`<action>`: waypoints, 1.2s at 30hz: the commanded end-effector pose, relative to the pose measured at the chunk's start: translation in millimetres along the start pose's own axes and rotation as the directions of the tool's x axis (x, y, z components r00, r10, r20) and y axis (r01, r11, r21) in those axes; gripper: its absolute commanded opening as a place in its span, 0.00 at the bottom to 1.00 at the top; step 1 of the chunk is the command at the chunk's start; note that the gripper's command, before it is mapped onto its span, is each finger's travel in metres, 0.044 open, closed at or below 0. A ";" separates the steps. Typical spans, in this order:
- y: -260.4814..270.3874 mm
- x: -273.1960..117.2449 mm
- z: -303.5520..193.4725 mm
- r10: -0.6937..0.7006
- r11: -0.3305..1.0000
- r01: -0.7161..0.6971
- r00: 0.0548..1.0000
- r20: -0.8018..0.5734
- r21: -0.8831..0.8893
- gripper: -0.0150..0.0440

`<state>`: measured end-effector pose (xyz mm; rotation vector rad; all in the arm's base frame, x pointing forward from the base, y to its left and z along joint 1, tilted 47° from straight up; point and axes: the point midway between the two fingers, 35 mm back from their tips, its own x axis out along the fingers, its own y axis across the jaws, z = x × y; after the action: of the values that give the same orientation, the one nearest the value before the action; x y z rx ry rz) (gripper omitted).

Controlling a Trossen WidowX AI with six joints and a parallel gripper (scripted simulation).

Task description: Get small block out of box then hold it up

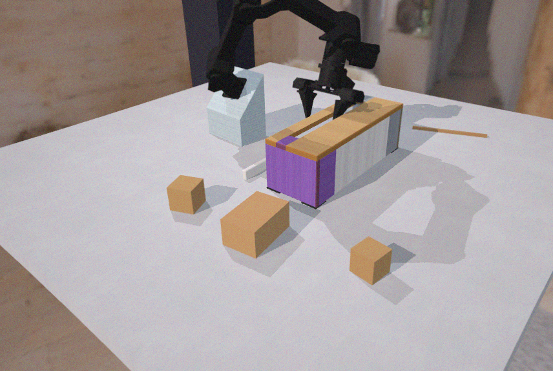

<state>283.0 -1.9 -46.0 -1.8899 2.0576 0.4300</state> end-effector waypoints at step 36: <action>0.9 17.5 -23.2 0.002 1.000 -0.002 1.000 -0.004 -0.001 0.93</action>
<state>280.6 -31.1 -28.3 -1.8868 2.0640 0.4320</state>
